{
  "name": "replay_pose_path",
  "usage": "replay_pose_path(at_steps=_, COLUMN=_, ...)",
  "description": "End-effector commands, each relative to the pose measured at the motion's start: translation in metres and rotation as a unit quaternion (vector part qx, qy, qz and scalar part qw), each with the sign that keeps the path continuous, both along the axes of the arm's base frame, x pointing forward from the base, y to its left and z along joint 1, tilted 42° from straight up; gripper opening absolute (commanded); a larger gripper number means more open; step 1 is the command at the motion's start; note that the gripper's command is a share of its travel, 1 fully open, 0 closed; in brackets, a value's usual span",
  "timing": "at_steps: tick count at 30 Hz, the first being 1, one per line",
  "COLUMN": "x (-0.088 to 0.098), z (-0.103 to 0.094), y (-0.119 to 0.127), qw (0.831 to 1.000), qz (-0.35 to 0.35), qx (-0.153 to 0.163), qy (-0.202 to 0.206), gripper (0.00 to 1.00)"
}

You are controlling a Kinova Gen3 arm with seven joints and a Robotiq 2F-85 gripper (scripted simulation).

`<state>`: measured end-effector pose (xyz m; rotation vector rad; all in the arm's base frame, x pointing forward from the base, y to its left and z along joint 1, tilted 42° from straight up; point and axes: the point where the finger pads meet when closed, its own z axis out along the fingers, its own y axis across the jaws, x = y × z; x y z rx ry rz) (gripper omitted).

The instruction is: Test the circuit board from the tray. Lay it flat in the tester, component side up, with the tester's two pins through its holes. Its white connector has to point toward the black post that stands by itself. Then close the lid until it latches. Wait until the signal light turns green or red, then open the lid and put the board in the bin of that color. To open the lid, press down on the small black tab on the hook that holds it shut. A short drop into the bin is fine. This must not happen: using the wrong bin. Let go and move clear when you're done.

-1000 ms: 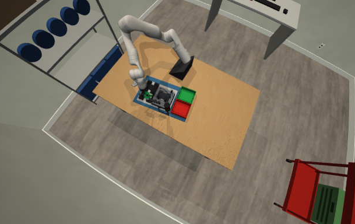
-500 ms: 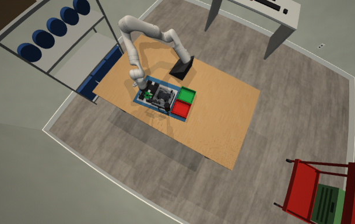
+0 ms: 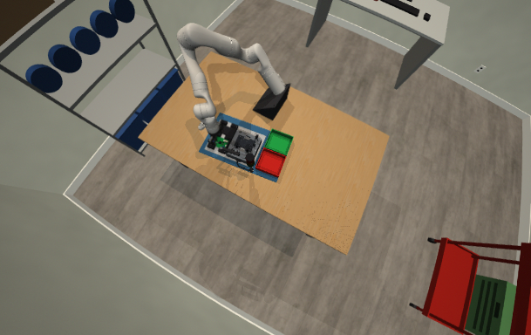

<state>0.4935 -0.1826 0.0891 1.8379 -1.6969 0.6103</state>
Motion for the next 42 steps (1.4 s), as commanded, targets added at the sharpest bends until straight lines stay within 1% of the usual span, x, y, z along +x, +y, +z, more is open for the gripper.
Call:
replay_pose_path(at_steps=1, x=0.0, z=-0.001, y=0.0, qw=1.0, qz=0.0, qx=0.0, qy=0.0, gripper=1.0)
replay_pose_path(at_steps=9, x=0.0, z=-0.014, y=-0.013, qw=1.0, qz=0.0, qx=0.0, qy=0.0, gripper=1.0)
replay_pose_path(at_steps=11, x=0.0, z=-0.014, y=-0.013, qw=1.0, qz=0.0, qx=0.0, qy=0.0, gripper=1.0)
replay_pose_path(at_steps=20, x=-0.001, z=-0.029, y=-0.028, qw=1.0, qz=0.0, qx=0.0, qy=0.0, gripper=1.0)
replay_pose_path(at_steps=42, x=-0.001, z=-0.03, y=-0.029, qw=1.0, qz=0.0, qx=0.0, qy=0.0, gripper=1.0)
